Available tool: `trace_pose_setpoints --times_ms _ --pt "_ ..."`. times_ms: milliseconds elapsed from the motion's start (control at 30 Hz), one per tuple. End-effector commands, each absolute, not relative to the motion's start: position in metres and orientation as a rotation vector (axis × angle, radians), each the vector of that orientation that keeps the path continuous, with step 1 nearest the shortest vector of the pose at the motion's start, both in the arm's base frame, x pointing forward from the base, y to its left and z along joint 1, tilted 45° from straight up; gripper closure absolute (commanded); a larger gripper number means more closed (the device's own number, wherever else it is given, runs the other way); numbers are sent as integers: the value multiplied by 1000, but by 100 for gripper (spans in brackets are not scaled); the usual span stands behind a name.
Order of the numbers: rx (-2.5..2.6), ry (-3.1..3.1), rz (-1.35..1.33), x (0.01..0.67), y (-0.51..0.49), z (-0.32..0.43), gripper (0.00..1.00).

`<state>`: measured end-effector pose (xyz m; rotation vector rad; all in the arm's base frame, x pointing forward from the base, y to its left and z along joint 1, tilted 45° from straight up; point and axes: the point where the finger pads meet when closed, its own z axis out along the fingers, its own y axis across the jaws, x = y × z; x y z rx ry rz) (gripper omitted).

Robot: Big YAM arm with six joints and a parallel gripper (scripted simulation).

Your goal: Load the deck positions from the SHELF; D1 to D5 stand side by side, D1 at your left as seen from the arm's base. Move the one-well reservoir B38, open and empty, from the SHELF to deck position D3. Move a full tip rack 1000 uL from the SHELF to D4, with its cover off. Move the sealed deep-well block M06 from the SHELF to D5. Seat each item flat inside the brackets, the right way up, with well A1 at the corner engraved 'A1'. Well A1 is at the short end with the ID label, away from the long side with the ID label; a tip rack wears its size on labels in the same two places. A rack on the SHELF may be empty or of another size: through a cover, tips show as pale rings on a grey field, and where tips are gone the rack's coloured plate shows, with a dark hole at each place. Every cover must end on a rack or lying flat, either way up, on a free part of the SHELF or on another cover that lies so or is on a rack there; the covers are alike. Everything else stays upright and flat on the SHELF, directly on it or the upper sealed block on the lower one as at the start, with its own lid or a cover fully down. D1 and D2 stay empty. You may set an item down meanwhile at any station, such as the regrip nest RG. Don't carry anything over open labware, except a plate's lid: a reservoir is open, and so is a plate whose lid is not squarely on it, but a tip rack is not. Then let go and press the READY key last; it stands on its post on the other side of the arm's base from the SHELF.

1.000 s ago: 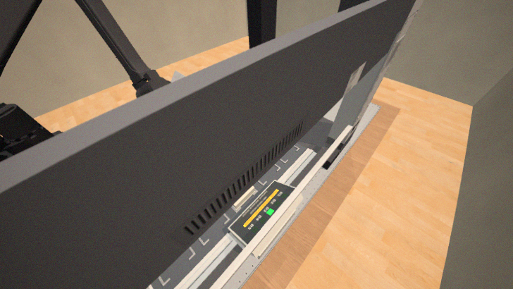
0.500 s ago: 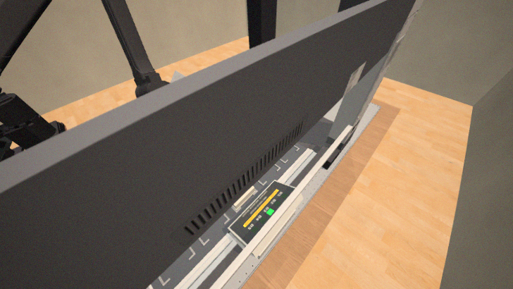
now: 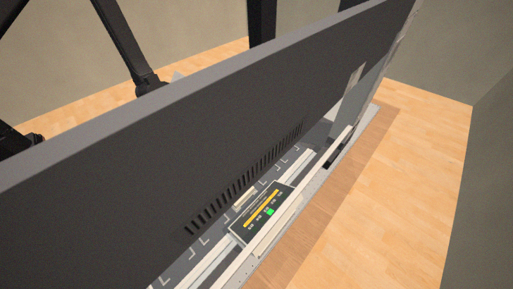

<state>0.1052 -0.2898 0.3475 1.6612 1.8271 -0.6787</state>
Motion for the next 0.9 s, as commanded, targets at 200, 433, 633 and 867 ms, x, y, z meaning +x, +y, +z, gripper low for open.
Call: trace_pose_setpoints --times_ms 200,433,633,867 --pt "1618 1795 -710 107 -319 403 0" --pt "1620 1799 -711 109 -342 428 0" --pt "1619 1799 -712 110 -360 446 0" --pt "1618 1799 -714 112 -380 467 0"
